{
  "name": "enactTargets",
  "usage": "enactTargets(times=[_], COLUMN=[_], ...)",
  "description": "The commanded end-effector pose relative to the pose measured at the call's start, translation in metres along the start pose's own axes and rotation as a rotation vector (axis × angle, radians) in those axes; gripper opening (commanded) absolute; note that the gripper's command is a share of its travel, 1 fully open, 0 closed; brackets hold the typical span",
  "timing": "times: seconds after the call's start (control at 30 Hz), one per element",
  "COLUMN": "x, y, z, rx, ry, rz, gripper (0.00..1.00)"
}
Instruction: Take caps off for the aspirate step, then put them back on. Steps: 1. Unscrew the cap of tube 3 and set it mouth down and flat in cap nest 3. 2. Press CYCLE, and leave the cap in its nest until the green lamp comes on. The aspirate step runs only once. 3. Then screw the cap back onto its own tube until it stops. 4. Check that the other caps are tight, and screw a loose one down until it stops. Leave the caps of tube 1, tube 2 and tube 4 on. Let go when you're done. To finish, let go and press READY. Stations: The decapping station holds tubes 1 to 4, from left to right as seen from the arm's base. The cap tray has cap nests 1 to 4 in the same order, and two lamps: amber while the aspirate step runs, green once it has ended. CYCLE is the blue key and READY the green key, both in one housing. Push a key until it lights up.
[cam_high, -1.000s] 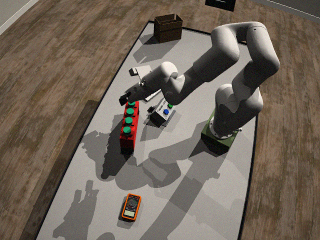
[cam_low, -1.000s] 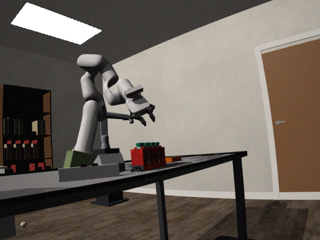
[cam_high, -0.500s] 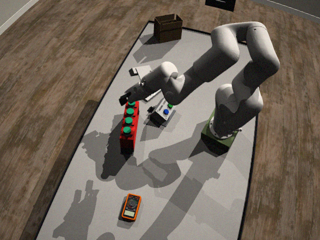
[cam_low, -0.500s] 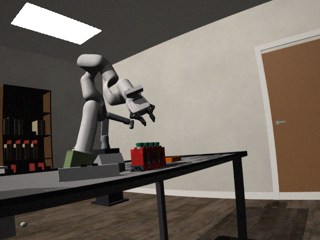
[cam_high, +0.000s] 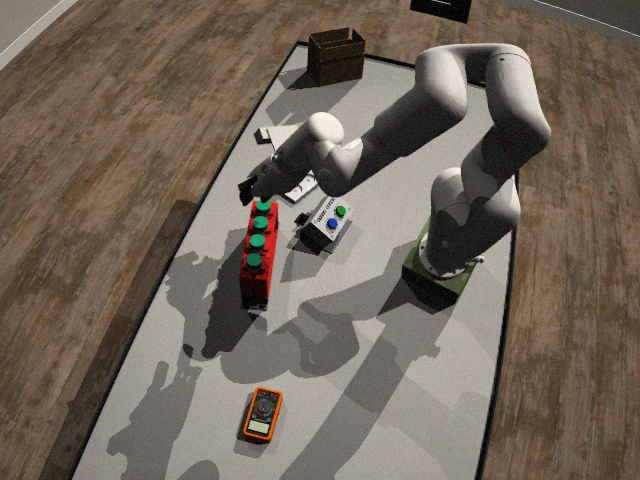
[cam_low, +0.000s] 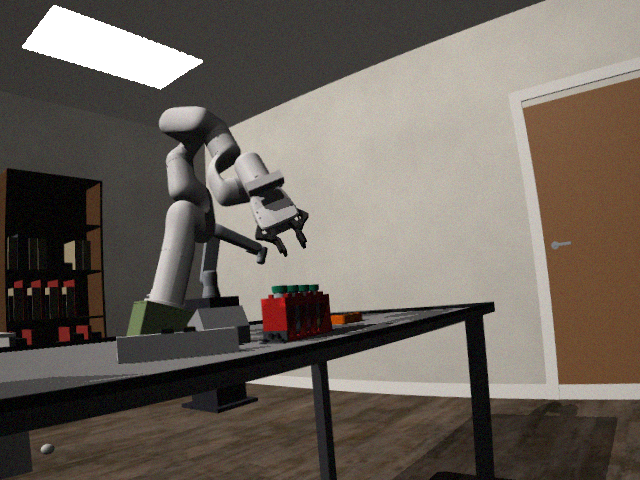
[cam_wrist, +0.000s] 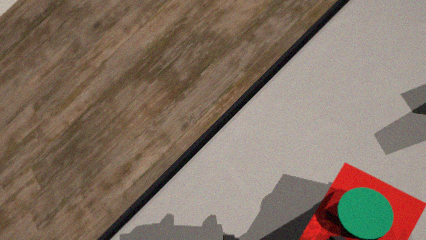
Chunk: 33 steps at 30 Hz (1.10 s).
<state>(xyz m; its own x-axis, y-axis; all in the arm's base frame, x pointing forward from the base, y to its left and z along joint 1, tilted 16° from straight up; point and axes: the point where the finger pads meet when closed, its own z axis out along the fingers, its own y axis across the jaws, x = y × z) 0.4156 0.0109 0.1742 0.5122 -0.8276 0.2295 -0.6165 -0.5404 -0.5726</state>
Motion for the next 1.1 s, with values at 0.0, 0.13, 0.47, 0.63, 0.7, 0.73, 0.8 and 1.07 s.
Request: enactTargets(times=[0.0, 0.13, 0.47, 0.63, 0.7, 0.73, 0.8, 1.07], x=[0.011, 0.02, 0.036, 0.046, 0.049, 0.051, 0.051, 0.064], y=[0.009, 0.022, 0.052, 0.073, 0.083, 0.088, 0.088, 0.128], z=[0.01, 0.017, 0.027, 0.03, 0.03, 0.03, 0.03, 0.028], rx=[-0.074, -0.128, -0.239, -0.296, -0.335, -0.353, -0.353, -0.431], ry=[-0.045, -0.081, -0.153, -0.189, -0.214, -0.225, -0.225, -0.273], rz=[0.065, 0.125, 0.254, 0.322, 0.37, 0.392, 0.392, 0.49], gripper=[0.46, 0.46, 0.46, 0.46, 0.46, 0.46, 0.46, 0.46])
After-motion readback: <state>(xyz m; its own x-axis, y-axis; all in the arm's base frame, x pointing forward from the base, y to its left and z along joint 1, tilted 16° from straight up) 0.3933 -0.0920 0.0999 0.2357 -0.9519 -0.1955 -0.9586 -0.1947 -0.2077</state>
